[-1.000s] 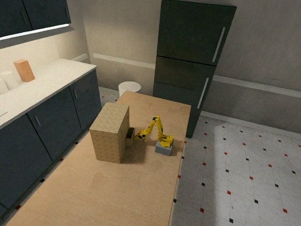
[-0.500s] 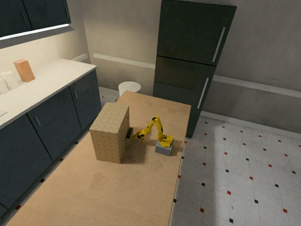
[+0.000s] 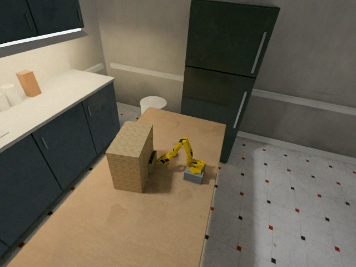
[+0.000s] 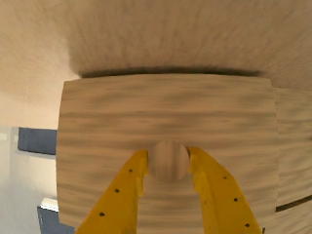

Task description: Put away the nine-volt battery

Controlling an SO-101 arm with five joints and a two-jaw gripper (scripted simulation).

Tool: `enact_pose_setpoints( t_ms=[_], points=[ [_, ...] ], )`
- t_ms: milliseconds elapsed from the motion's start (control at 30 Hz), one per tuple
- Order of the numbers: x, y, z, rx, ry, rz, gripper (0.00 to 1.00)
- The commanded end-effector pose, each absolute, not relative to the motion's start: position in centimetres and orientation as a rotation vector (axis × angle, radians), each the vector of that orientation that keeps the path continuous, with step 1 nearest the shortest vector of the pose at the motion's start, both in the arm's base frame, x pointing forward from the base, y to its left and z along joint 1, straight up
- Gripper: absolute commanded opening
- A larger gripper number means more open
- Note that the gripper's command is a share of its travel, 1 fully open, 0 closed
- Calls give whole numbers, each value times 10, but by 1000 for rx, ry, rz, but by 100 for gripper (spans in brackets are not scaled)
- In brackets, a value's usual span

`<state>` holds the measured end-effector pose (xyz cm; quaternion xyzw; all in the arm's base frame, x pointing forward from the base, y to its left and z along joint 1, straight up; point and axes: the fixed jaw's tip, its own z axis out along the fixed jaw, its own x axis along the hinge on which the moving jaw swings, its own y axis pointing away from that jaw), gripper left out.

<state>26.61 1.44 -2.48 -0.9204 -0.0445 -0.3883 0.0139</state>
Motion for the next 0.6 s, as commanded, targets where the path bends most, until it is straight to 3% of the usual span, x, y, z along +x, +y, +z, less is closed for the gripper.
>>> enact_pose_setpoints(
  t_ms=[0, 567],
  points=[
    [274, 18, -24, -2852, -137, -1219, 0],
    [287, 20, -24, -2850, -141, -1219, 0]
  ],
)
